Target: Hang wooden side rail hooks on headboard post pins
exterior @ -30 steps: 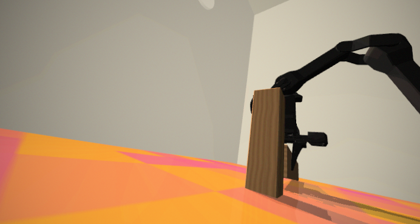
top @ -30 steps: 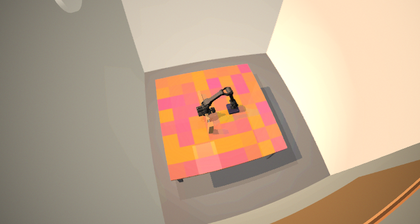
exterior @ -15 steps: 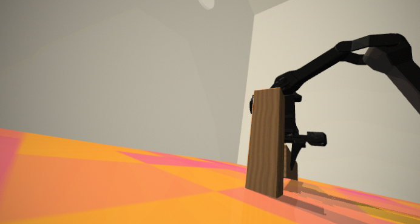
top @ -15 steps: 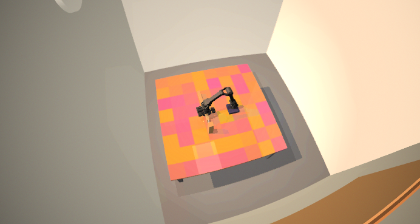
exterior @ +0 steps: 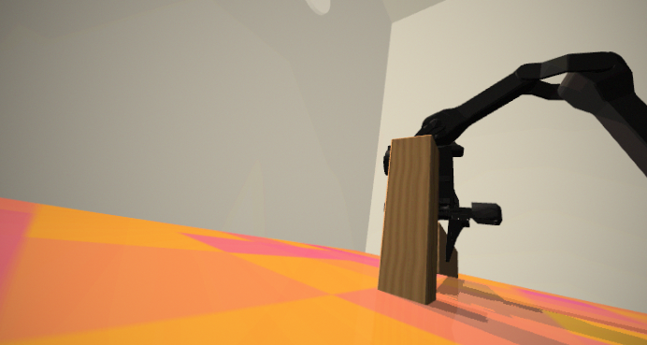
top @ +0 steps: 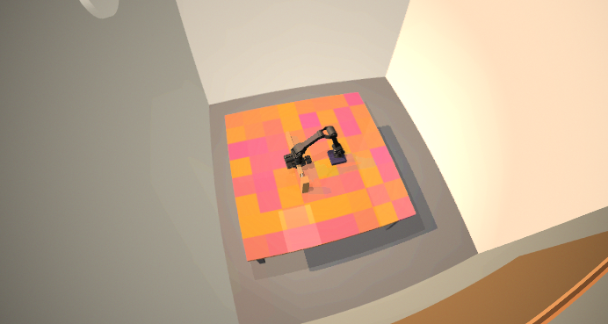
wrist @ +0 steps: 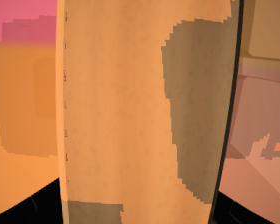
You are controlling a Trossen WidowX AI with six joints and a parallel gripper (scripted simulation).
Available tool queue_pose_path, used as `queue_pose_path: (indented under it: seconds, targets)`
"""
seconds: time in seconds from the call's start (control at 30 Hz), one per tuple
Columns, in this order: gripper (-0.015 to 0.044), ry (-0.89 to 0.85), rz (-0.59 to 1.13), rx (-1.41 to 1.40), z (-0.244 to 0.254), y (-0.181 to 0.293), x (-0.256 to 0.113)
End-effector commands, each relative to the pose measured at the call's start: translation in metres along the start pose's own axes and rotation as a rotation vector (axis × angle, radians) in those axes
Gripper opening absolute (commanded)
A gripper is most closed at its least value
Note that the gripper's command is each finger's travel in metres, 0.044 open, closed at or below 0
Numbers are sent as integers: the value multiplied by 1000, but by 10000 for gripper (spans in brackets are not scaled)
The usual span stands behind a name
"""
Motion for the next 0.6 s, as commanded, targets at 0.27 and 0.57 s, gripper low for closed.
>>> queue_pose_path:
  seconds: [0.27,0.57]
  targets:
    - [0,-12,3,-2,3,3,-3]
    - [0,-12,3,-2,4,4,-4]
Point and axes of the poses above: the point midway between the two fingers, 35 mm back from their tips, its own x axis out along the fingers, its own z axis across the jaws, y = z × x, the point moved 7 cm from there along -x, back along the fingers, and after that the axes turned 14 degrees about x, right-handed, at the moved point
